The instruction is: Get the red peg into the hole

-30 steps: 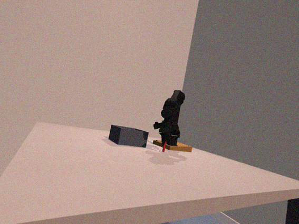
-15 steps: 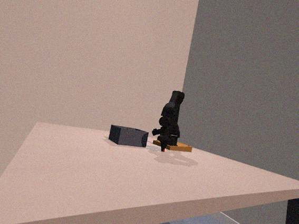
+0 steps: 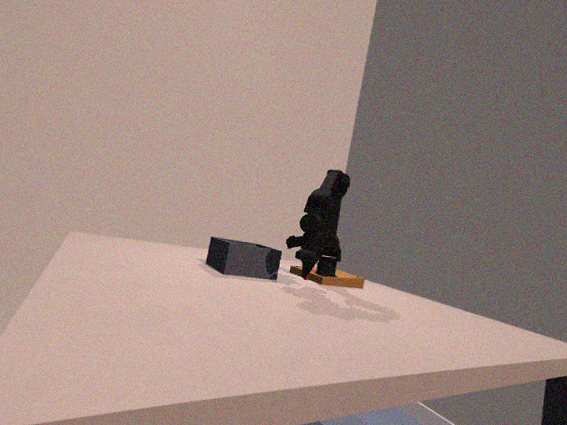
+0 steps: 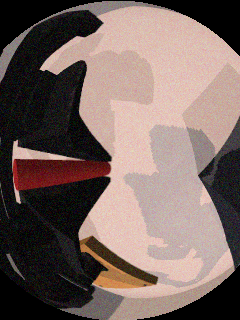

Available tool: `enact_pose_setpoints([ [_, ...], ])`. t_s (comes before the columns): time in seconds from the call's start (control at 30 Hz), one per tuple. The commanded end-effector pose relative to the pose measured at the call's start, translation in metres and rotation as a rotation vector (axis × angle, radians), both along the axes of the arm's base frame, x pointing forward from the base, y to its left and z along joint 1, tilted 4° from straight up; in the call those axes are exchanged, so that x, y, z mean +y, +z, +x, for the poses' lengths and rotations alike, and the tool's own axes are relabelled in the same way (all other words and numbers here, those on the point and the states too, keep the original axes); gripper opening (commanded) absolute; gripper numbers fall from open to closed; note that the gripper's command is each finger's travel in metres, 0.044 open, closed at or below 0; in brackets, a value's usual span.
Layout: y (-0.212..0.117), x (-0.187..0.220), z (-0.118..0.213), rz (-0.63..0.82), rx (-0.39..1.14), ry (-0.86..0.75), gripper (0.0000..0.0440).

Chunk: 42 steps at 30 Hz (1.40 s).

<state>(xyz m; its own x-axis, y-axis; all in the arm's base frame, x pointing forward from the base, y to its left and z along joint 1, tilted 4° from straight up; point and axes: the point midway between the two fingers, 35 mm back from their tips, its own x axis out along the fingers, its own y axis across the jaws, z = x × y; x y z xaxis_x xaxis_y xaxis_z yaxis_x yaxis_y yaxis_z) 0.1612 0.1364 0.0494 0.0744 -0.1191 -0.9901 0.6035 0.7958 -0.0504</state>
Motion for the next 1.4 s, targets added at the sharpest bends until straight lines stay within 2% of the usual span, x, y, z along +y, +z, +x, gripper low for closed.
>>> enact_pose_setpoints([
  [0.0,0.023,-0.001,0.009,0.004,-0.049,0.01,0.0],
  [0.33,0.077,-0.011,0.033,0.007,-0.157,-0.049,0.0],
  [0.63,0.099,-0.033,0.061,-0.013,-0.234,-0.165,0.0],
  [0.97,0.107,-0.064,0.096,-0.046,-0.287,-0.274,0.0],
  [1.37,0.096,-0.105,0.137,-0.079,-0.309,-0.313,0.0],
])
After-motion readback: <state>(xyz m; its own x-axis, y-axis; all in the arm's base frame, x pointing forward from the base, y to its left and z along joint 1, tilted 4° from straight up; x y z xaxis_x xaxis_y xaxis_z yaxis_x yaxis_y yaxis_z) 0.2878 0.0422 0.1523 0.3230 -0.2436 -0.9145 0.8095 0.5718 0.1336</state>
